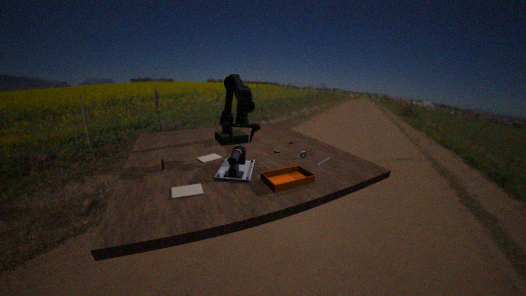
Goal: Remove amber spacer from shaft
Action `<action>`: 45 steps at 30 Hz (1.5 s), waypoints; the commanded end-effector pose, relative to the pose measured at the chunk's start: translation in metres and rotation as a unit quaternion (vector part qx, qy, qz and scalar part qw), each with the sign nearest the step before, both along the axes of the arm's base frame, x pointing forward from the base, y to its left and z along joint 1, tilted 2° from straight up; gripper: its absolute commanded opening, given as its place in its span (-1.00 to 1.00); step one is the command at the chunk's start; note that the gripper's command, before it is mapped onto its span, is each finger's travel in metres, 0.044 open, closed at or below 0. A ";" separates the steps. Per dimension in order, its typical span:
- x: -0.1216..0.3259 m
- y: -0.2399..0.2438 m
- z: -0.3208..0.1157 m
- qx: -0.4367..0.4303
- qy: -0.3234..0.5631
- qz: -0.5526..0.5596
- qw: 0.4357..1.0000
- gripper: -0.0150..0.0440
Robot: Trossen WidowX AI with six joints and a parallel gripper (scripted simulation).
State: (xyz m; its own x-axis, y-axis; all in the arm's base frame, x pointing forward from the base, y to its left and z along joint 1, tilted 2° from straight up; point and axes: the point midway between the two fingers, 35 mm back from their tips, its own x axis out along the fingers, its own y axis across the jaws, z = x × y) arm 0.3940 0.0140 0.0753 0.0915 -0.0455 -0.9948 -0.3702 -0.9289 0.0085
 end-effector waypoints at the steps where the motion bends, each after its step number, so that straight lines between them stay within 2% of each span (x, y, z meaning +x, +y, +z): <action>1: -0.004 0.007 -0.006 -0.035 -0.064 0.008 0.997 1.00; 15: -0.043 0.016 -0.012 -0.116 -0.302 -0.007 0.946 1.00; 45: -0.044 0.016 -0.012 -0.116 -0.305 -0.007 0.945 1.00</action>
